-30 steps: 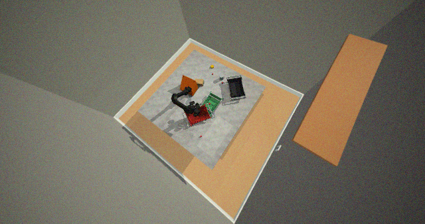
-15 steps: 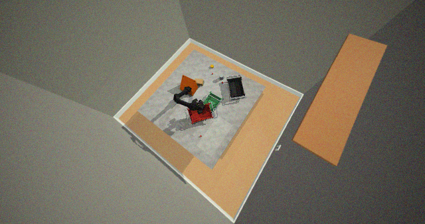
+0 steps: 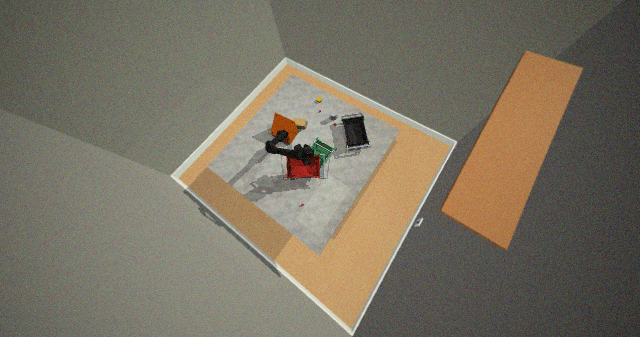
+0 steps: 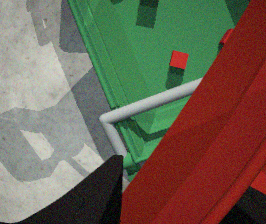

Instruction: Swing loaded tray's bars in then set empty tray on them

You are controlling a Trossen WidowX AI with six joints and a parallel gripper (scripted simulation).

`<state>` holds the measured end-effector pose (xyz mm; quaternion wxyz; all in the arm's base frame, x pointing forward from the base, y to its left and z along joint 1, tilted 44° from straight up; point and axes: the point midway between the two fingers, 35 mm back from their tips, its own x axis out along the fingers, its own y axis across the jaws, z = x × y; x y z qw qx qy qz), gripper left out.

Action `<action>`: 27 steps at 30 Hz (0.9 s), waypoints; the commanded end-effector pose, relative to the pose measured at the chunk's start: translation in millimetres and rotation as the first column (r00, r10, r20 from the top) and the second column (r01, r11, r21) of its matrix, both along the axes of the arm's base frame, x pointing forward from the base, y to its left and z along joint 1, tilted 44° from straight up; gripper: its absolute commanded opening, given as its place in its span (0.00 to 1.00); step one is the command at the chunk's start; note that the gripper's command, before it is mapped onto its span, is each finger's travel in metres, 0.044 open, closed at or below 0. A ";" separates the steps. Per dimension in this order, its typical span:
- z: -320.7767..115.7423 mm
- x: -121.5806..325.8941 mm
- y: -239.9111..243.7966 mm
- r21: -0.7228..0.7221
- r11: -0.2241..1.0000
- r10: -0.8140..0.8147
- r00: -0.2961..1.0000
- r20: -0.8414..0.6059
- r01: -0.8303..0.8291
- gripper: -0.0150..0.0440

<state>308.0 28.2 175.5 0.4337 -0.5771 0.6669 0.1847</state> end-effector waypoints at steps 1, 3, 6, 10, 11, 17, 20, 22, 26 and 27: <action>-9.0 2.8 26.9 0.003 0.996 0.086 0.996 -0.026 -0.085 0.25; -12.6 3.0 34.3 -0.008 0.995 0.103 0.994 -0.032 -0.103 0.25; -17.9 2.9 45.3 -0.025 0.991 0.128 0.991 -0.040 -0.129 0.25; -25.1 2.1 60.1 -0.048 0.985 0.163 0.985 -0.050 -0.165 0.25; -26.9 1.7 63.8 -0.054 0.983 0.171 0.984 -0.052 -0.174 0.25; -37.9 -1.5 85.9 -0.090 0.969 0.223 0.973 -0.066 -0.229 0.25; -43.1 -3.7 96.3 -0.106 0.961 0.248 0.966 -0.072 -0.254 0.25; -44.4 -4.3 98.8 -0.110 0.959 0.254 0.965 -0.073 -0.261 0.25; -44.4 -4.3 98.8 -0.110 0.959 0.254 0.965 -0.073 -0.261 0.25; -44.4 -4.3 98.8 -0.110 0.959 0.254 0.965 -0.073 -0.261 0.25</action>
